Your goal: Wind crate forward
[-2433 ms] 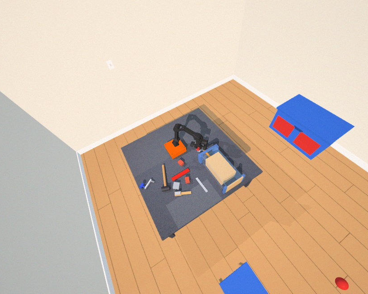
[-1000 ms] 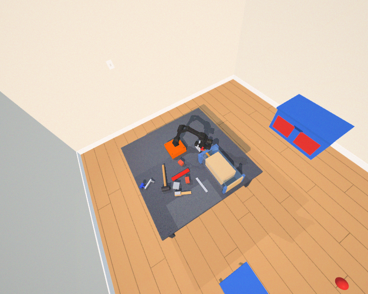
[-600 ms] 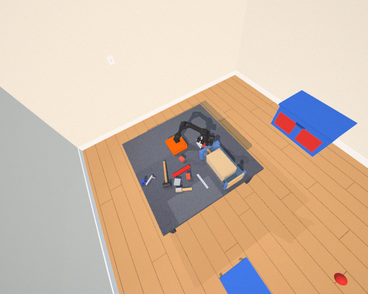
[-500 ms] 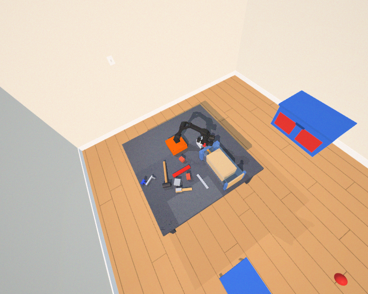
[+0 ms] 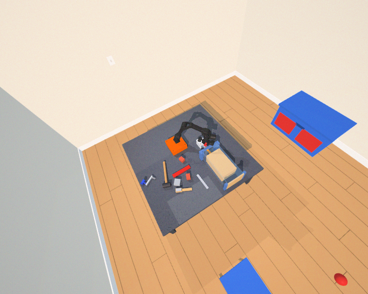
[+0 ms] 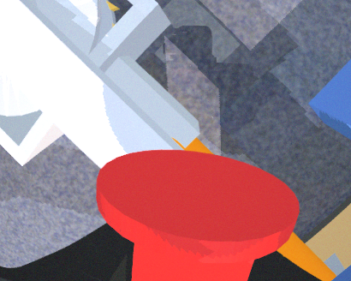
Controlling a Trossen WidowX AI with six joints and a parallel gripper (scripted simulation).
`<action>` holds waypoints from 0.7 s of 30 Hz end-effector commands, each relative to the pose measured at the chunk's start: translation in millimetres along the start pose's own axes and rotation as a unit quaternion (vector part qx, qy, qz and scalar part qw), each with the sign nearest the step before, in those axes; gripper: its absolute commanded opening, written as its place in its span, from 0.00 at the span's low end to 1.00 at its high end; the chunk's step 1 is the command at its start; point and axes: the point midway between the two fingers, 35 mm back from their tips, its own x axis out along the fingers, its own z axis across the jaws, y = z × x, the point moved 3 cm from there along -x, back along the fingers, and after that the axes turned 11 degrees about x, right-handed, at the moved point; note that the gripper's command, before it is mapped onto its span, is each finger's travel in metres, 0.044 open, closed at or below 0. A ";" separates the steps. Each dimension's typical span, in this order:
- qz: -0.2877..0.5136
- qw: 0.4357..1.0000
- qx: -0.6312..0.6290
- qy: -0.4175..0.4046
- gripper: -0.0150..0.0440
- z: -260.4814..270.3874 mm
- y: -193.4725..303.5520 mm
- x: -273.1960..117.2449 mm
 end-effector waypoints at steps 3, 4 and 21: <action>-0.017 1.000 -0.010 0.010 0.25 -5.6 -22.0 -0.7; -0.017 1.000 -0.010 0.010 0.25 -5.8 -22.9 -0.8; -0.018 1.000 -0.010 0.010 0.25 -7.5 -43.5 -1.7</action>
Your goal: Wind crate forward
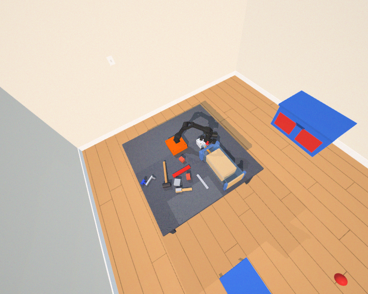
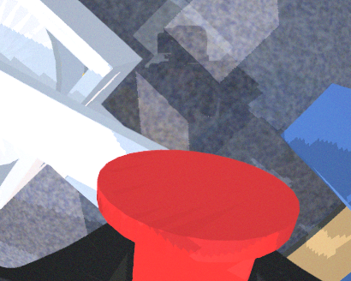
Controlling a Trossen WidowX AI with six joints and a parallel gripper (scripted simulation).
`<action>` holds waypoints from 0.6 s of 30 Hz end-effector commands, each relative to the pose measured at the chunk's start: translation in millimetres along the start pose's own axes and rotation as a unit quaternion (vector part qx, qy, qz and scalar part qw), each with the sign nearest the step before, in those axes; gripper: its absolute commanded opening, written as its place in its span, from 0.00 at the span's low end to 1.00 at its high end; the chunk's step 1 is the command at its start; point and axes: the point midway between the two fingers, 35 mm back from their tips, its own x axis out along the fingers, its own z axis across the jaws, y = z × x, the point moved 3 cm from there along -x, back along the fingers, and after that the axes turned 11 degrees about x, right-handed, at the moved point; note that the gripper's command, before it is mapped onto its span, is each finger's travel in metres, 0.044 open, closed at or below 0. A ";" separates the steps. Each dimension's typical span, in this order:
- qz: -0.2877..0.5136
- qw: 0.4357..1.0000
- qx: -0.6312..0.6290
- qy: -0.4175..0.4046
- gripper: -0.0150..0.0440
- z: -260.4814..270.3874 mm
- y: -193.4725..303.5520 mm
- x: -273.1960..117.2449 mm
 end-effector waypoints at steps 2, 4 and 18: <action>-0.015 1.000 -0.007 0.001 0.25 0.0 -18.3 -0.2; -0.015 1.000 -0.007 0.001 0.25 0.1 -20.7 -0.3; -0.015 1.000 -0.007 0.001 0.25 2.5 -37.3 -0.8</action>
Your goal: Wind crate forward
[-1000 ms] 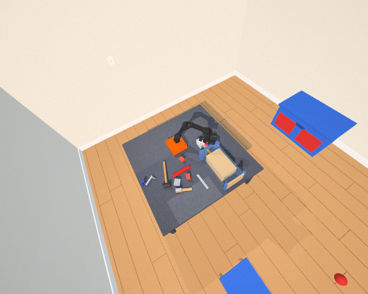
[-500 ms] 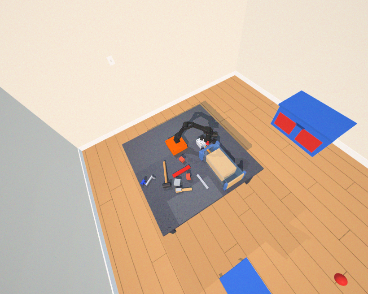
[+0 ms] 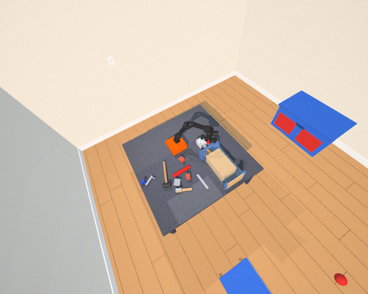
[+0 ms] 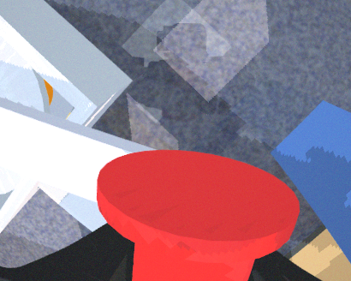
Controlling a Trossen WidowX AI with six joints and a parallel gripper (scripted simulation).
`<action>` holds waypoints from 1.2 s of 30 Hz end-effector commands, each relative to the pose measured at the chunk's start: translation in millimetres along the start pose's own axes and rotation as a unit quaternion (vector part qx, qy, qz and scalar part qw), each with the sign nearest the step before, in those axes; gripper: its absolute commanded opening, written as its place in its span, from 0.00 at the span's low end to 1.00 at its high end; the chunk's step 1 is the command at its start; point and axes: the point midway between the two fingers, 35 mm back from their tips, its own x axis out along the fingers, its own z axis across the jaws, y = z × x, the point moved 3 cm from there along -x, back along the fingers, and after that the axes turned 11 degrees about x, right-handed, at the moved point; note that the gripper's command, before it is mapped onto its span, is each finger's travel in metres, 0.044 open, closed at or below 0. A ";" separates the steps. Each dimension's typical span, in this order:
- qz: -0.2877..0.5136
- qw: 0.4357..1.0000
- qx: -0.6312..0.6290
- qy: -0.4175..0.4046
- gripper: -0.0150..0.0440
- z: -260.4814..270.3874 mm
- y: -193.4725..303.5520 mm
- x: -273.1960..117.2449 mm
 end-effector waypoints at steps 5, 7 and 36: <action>-0.018 1.000 -0.013 0.000 0.25 5.1 -26.4 -0.6; -0.018 1.000 -0.013 0.000 0.25 5.9 -28.7 -0.7; -0.019 1.000 -0.013 -0.001 0.25 22.5 -59.3 -1.9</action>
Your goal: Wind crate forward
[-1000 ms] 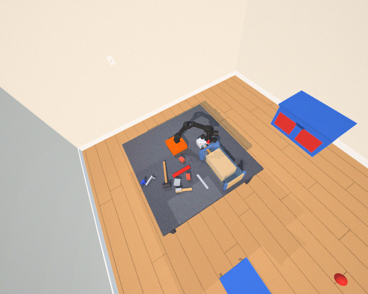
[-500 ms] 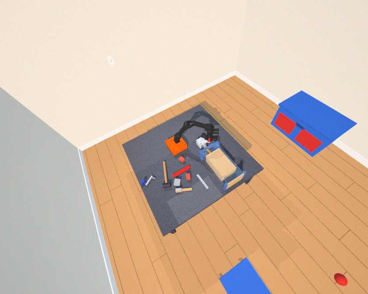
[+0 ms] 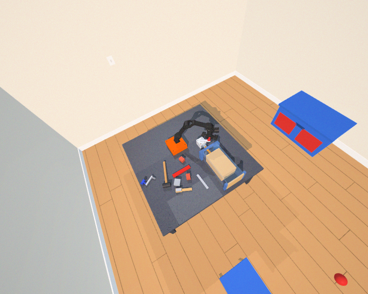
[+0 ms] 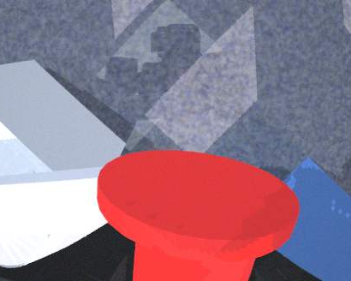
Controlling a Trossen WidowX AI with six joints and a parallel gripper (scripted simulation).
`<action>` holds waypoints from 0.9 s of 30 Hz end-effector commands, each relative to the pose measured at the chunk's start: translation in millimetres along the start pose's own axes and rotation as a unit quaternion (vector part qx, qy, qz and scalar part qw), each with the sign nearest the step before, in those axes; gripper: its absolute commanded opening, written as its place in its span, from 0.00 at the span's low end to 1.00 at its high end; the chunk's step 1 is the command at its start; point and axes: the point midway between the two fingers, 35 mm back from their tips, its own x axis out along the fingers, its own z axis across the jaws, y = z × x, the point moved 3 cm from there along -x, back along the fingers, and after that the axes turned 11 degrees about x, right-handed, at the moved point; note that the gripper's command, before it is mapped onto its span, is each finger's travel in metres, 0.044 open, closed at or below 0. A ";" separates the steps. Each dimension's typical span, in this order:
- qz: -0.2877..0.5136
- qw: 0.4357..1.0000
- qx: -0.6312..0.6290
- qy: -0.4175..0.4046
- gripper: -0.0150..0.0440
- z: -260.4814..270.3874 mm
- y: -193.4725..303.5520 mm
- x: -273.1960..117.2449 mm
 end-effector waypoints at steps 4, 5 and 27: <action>-0.014 1.000 -0.013 -0.009 0.25 14.2 -20.9 -0.2; -0.014 1.000 -0.013 -0.009 0.25 14.8 -21.7 -0.3; -0.015 1.000 -0.013 -0.010 0.25 34.8 -38.9 -1.0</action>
